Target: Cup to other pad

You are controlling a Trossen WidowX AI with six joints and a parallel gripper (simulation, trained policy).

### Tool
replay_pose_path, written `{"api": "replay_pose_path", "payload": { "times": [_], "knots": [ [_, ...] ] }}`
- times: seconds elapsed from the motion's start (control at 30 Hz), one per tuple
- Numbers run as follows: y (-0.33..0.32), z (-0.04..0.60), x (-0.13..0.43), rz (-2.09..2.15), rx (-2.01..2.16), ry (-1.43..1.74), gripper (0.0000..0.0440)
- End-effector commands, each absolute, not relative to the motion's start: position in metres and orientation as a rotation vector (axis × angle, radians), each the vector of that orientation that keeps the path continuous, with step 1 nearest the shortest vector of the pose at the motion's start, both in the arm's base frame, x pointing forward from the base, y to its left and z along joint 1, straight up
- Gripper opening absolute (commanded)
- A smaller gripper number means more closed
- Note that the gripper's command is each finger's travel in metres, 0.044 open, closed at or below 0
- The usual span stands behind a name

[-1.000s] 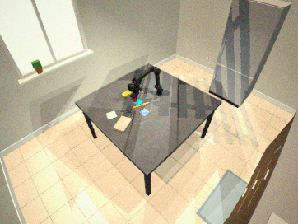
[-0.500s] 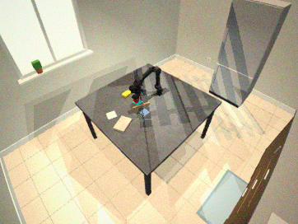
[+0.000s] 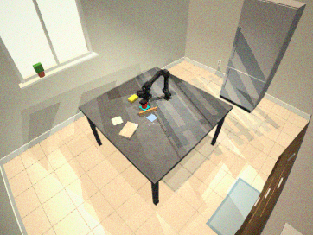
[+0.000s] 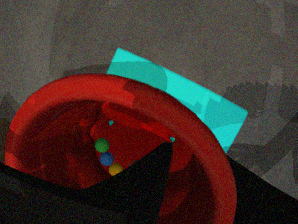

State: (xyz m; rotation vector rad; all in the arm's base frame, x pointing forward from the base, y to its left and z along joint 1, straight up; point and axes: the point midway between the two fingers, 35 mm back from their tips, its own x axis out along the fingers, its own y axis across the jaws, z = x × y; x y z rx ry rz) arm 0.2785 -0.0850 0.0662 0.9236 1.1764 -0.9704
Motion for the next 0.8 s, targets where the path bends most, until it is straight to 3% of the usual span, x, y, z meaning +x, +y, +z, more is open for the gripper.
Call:
{"api": "replay_pose_path", "payload": {
  "times": [0.0, 0.33, 0.77],
  "knots": [
    [-0.088, 0.069, 0.28, -0.968, 0.947, 1.143, 0.015],
    [-0.087, 0.084, 0.276, -0.916, 0.98, 1.088, 0.0187],
    [-0.089, 0.109, 0.268, -0.88, 1.02, 1.015, 0.0267]
  ]
}}
